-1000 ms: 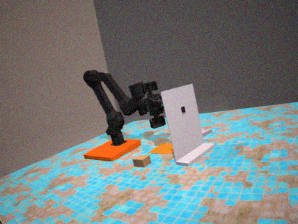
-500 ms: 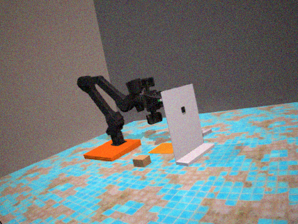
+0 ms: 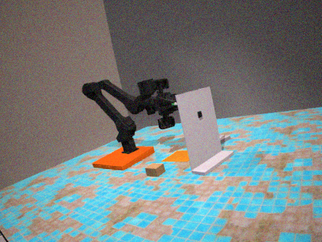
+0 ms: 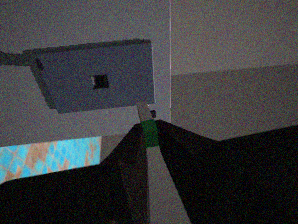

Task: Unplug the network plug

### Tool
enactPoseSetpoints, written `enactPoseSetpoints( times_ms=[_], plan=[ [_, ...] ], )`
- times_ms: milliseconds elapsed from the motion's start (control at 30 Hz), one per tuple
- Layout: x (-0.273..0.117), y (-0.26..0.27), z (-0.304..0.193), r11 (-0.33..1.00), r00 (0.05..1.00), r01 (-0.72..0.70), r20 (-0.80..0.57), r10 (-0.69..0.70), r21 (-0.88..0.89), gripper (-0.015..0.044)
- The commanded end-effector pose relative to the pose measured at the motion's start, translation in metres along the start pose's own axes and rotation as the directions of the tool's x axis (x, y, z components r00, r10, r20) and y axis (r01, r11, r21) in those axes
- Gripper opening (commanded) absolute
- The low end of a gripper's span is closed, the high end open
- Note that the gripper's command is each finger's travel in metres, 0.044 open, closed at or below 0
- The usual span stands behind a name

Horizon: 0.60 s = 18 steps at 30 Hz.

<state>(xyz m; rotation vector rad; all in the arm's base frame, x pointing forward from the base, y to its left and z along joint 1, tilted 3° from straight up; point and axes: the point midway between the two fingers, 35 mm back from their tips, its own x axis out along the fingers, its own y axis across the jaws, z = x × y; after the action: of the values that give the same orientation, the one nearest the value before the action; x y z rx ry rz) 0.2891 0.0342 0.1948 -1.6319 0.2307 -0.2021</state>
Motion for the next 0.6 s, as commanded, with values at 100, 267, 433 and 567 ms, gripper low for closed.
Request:
enactPoseSetpoints(
  times_ms=[100, 267, 433, 567],
  plan=[
    [0.006, 0.009, 0.009, 0.995, 0.995, -0.076, 0.063, 0.080, -0.058, 0.0000],
    [0.009, 0.021, 0.015, 0.983, 0.981, -0.148, 0.107, 0.160, -0.109, 0.0000],
    [0.010, 0.033, 0.019, 0.962, 0.958, -0.222, 0.146, 0.245, -0.156, 0.0000],
    [0.008, 0.043, 0.021, 0.940, 0.933, -0.283, 0.174, 0.316, -0.190, 0.0000]
  ],
)
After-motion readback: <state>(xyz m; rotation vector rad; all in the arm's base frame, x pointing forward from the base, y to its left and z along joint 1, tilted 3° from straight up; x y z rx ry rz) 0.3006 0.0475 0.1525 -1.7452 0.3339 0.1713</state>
